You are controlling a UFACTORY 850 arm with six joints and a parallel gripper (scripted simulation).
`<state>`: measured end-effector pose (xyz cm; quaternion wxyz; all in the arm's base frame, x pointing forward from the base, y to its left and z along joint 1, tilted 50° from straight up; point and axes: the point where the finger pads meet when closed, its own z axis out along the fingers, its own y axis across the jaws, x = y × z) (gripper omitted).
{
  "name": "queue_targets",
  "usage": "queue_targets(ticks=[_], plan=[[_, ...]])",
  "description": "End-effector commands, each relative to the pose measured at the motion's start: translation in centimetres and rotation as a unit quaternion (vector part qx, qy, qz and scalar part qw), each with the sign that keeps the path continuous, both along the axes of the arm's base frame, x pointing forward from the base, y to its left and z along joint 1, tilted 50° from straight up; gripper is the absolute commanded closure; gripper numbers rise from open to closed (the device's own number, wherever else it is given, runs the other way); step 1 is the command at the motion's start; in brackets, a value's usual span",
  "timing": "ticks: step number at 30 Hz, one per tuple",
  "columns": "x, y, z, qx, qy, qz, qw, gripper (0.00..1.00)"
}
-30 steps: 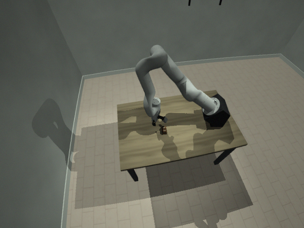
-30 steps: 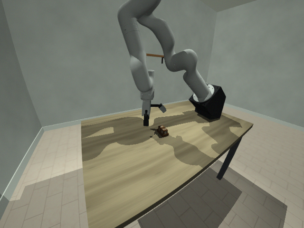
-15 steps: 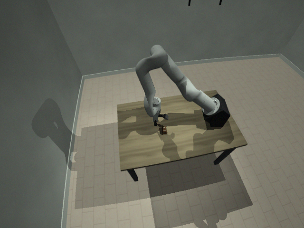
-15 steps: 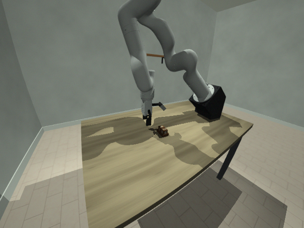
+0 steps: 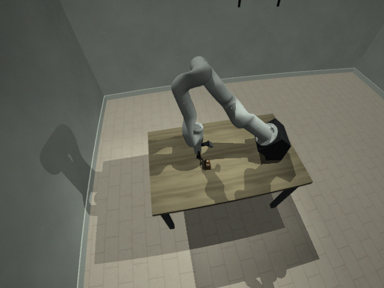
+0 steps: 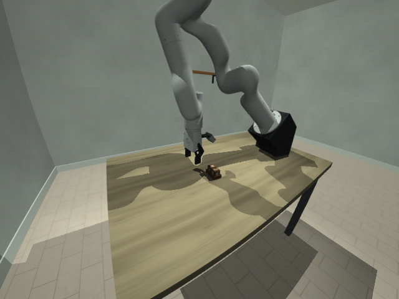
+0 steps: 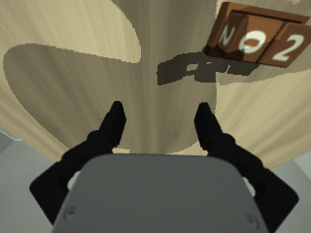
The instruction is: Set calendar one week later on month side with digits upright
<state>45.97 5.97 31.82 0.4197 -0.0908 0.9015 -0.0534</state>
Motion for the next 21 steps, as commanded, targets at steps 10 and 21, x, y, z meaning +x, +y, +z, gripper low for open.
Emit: queue_targets(ticks=[10, 21], plan=[[-0.08, -0.24, -0.05, -0.101, 0.006, 0.078, 0.992, 0.0], [-0.18, -0.47, -0.15, -0.186, 0.009, 0.15, 0.971, 0.0]])
